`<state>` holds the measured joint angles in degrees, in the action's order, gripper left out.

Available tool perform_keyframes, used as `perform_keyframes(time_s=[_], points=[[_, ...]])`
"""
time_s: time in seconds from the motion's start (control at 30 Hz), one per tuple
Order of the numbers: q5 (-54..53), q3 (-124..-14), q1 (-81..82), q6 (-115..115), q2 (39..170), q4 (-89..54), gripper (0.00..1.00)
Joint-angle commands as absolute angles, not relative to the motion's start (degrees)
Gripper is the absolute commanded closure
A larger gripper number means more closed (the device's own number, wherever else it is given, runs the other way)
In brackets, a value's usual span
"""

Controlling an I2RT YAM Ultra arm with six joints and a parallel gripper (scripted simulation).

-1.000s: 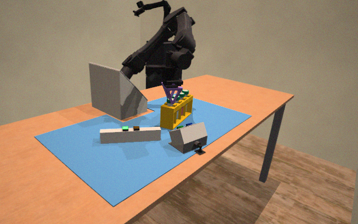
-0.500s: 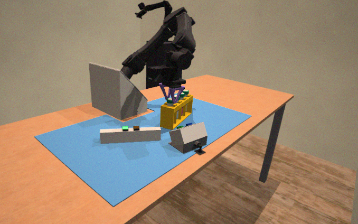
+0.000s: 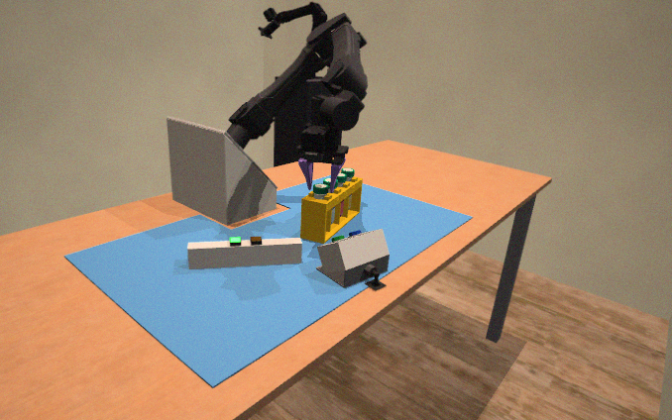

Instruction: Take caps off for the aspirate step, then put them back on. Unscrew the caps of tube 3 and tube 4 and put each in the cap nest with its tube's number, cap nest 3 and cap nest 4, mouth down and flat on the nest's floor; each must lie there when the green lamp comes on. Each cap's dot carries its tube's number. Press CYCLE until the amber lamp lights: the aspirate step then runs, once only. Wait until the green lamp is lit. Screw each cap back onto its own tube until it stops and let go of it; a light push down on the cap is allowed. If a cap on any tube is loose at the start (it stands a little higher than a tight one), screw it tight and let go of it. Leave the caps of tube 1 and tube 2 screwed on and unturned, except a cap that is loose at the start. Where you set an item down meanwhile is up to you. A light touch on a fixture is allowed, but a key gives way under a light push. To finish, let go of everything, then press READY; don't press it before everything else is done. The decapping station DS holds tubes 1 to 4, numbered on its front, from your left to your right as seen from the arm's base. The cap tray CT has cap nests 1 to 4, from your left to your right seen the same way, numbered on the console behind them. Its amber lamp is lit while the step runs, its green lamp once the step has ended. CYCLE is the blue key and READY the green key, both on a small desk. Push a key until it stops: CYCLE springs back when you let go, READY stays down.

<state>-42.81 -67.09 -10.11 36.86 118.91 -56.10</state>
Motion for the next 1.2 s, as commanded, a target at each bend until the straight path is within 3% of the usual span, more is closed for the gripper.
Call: perform_keyframes(time_s=[0.0, 0.87, 1.13, 1.17], points=[[-42.8, -67.2, -10.7, 23.5, 118.6, -56.1, 0.51], [-42.8, -67.2, -10.7, -47.7, 118.6, -56.1, 0.51], [-42.8, -67.0, -10.6, -48.5, 118.6, -55.8, 0.51], [-42.8, -67.0, -10.6, -48.5, 118.6, -55.8, 1.0]])
